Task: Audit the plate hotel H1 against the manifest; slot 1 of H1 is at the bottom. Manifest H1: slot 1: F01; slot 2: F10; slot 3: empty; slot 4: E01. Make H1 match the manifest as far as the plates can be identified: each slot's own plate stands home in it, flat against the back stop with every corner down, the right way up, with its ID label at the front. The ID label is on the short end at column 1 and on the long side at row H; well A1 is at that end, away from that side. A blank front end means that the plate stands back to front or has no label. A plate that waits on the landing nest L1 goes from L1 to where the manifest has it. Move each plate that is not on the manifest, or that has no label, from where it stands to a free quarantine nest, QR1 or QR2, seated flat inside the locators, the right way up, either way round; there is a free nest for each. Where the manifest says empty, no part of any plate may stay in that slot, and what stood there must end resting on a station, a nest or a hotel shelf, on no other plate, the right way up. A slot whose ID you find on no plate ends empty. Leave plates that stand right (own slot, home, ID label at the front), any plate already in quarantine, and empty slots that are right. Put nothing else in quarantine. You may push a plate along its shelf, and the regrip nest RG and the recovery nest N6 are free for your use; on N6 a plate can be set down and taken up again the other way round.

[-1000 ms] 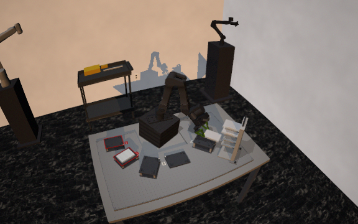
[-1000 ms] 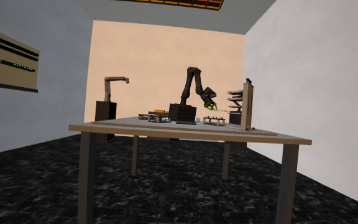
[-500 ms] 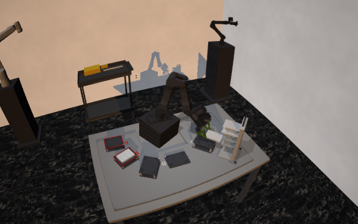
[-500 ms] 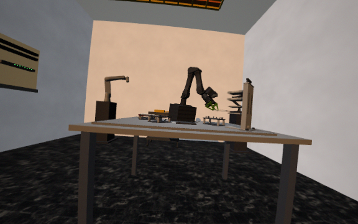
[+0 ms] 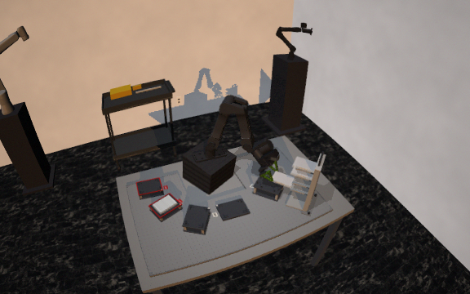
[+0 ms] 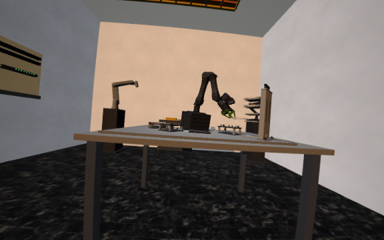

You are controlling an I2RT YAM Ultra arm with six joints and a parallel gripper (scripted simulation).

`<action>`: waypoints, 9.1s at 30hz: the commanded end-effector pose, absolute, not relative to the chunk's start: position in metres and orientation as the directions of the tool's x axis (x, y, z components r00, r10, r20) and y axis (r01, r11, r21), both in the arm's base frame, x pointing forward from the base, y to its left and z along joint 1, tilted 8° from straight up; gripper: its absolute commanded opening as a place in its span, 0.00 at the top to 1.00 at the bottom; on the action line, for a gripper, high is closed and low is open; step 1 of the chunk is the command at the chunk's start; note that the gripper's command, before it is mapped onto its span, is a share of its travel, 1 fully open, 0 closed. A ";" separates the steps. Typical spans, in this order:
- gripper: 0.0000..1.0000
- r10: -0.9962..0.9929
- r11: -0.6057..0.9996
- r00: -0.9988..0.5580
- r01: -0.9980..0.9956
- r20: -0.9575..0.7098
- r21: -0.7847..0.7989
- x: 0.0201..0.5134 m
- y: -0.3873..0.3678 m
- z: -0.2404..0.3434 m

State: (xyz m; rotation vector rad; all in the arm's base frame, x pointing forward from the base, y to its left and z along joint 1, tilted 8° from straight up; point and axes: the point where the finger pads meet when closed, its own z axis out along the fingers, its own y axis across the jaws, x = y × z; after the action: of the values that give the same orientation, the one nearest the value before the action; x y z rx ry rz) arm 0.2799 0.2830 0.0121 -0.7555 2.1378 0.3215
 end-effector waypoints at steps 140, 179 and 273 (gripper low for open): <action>0.14 -0.387 0.786 -0.459 -0.617 -0.800 -0.026 0.323 0.319 0.017; 0.14 -0.387 0.786 -0.459 -0.617 -0.800 -0.027 0.338 0.330 0.010; 0.00 -0.388 0.786 -0.460 -0.617 -0.799 -0.026 0.282 0.286 0.002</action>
State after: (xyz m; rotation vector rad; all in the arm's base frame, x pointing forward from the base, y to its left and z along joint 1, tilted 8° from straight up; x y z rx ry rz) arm 0.2777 0.2813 -0.0110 -0.7723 2.1534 0.3118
